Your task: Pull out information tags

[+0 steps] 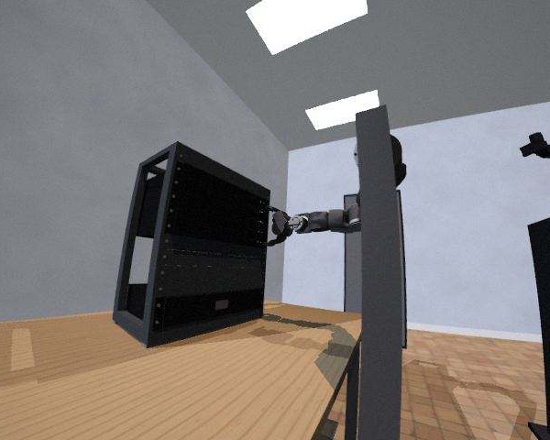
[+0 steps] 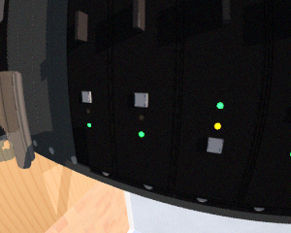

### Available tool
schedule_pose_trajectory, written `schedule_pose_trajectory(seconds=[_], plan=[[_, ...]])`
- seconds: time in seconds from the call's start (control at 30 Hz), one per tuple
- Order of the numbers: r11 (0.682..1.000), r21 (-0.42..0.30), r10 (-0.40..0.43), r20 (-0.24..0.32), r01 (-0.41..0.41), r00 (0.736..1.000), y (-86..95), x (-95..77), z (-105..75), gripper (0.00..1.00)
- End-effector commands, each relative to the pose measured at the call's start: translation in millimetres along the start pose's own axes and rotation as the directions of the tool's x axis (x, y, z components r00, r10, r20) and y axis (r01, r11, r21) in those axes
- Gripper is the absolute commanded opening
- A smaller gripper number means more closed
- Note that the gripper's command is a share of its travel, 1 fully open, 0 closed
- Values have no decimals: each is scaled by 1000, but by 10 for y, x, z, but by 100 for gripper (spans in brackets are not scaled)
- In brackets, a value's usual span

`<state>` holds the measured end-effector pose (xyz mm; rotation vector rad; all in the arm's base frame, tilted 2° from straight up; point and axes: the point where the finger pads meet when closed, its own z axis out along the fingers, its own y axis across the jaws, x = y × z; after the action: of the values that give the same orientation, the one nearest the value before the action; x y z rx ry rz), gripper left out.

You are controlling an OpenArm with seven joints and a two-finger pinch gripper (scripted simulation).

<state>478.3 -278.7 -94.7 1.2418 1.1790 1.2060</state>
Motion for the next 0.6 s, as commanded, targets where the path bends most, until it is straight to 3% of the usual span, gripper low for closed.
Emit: schedule_pose_trajectory(seconds=[0.0,0.17,0.33,0.57], plan=[[1000,-5,1,4,-1,1000,32,-11,3,100],[1000,-6,1,3,-1,1000,43,-8,2,100],[1000,-8,0,2,0,1000,390,-18,-11,100],[1000,-4,1,4,-1,1000,453,-29,-12,100]])
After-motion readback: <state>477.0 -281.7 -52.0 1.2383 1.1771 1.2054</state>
